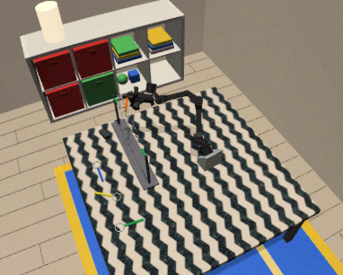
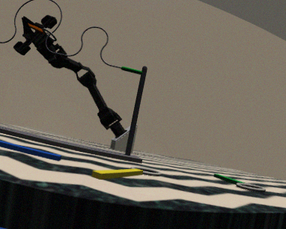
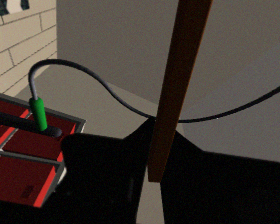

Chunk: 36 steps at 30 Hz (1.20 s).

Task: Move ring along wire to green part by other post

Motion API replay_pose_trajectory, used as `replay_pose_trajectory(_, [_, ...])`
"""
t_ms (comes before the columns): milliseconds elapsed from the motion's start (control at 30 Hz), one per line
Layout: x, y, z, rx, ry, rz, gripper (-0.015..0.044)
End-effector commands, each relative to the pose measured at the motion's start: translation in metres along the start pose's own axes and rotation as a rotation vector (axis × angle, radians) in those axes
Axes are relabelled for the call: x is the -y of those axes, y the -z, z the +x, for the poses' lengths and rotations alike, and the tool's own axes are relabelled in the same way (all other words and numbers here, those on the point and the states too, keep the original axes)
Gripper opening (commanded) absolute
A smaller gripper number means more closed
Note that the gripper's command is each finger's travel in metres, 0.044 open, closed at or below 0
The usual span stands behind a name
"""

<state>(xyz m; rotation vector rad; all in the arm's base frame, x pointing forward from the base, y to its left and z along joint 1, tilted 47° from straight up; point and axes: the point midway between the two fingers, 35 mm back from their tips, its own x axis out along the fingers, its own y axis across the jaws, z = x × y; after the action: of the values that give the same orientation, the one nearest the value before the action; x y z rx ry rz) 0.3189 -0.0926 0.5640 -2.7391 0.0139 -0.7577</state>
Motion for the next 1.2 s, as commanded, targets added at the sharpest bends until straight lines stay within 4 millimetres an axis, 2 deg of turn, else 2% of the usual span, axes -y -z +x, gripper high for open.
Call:
replay_pose_trajectory(0, [-0.007, -0.001, -0.001, -0.004, -0.008, 0.036, -0.0150])
replay_pose_trajectory(167, [-0.016, -0.002, -0.008, -0.057, -0.035, 0.084, -0.0150])
replay_pose_trajectory(567, [-0.061, -0.012, -0.021, -0.113, -0.166, 0.347, -0.0150])
replay_pose_trajectory(1167, [-0.116, -0.049, -0.041, -0.146, -0.363, 0.742, -0.0150])
